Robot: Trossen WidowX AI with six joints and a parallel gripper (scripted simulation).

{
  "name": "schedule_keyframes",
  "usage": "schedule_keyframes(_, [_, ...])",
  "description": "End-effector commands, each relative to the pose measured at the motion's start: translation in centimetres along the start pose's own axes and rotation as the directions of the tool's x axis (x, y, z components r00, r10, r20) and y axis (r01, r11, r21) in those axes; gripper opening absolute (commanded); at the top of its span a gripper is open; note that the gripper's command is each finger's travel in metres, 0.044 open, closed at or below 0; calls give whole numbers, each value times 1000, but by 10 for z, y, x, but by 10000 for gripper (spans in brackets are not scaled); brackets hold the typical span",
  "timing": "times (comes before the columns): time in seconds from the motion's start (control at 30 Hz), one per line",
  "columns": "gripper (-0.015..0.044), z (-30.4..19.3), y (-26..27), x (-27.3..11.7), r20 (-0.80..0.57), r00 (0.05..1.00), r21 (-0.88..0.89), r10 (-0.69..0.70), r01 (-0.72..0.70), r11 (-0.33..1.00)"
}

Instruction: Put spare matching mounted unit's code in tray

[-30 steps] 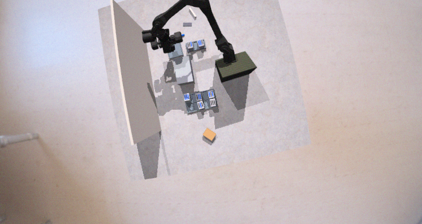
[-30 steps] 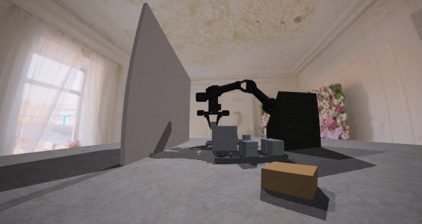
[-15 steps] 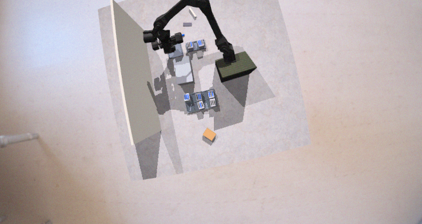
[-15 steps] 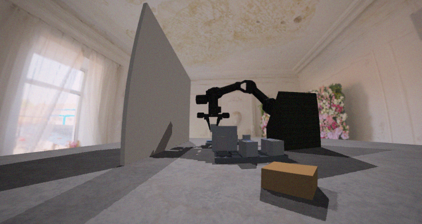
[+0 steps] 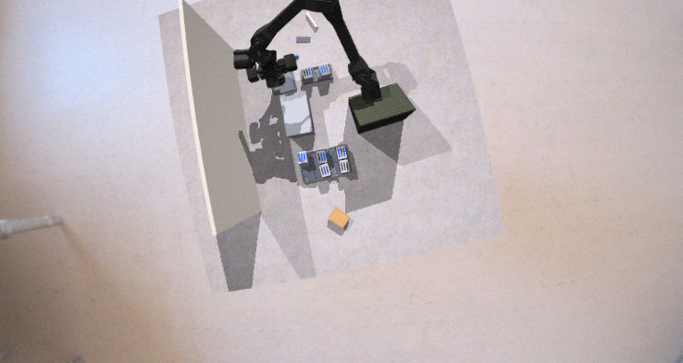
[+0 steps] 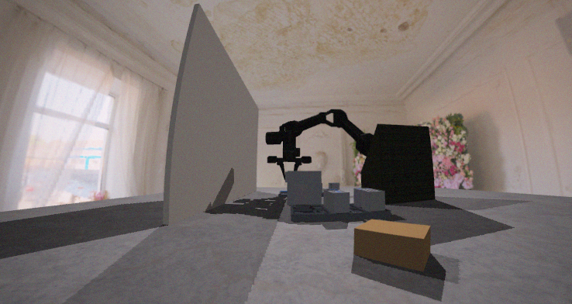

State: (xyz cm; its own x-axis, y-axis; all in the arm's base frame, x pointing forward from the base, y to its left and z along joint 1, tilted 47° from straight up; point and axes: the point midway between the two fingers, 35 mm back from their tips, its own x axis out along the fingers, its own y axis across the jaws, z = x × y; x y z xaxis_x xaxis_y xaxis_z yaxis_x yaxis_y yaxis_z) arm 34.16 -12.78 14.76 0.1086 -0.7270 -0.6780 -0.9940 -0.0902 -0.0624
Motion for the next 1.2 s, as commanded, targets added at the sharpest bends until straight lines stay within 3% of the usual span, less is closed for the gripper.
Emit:
schedule_keyframes(0.0, [0, 3, 2, 4, 6, 1000, -12, 2, -2, 1000])
schedule_keyframes(1.17, [0, 0, 7, 35, -5, 1000, -13, 1, -1, 1000])
